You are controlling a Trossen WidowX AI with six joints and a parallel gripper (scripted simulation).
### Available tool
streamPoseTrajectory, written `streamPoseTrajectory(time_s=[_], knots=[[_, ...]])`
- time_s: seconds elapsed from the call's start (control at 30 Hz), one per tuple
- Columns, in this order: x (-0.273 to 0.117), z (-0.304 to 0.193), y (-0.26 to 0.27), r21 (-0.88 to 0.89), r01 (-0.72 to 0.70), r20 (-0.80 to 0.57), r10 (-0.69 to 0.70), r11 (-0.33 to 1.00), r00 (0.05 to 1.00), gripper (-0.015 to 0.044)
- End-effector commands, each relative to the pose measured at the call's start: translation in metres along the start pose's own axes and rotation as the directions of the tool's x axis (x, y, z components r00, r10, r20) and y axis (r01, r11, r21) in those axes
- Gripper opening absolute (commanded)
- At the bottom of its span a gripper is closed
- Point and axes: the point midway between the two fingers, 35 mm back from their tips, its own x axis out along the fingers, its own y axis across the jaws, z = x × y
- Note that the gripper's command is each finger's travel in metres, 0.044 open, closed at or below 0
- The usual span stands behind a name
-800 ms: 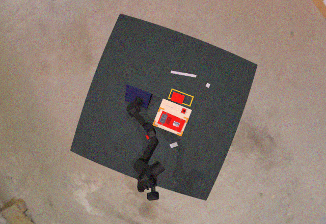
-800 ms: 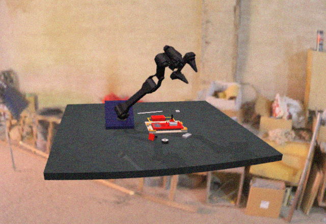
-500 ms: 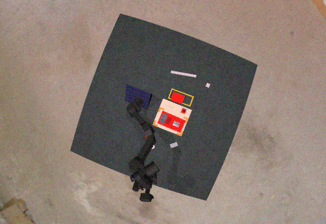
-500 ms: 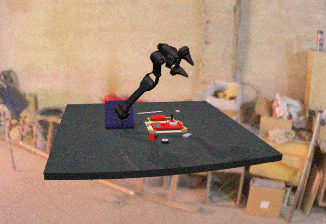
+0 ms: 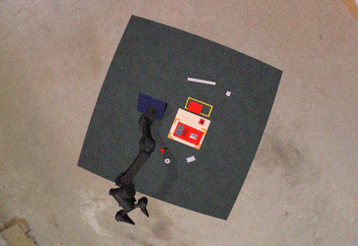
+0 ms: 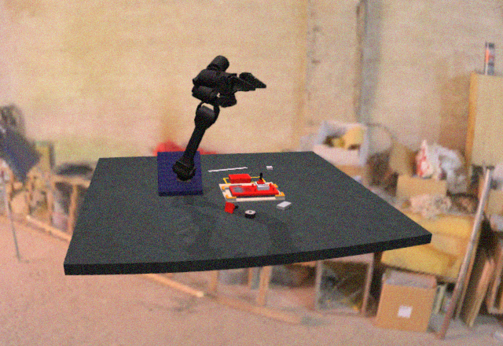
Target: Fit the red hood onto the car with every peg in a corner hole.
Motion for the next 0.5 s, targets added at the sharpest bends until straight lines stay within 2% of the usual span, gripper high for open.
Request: streamPoseTrajectory(time_s=[0.0,0.2,0.47], knots=[[-0.008,0.007,0.034,0.275,0.005,-0.091,0.020,0.961,0.996,0.0440],[-0.009,0.035,0.083,0.654,0.068,-0.182,0.070,0.754,0.981,0.0440],[0.013,0.093,0.125,0.945,0.176,-0.214,0.117,0.277,0.970,0.0440]])
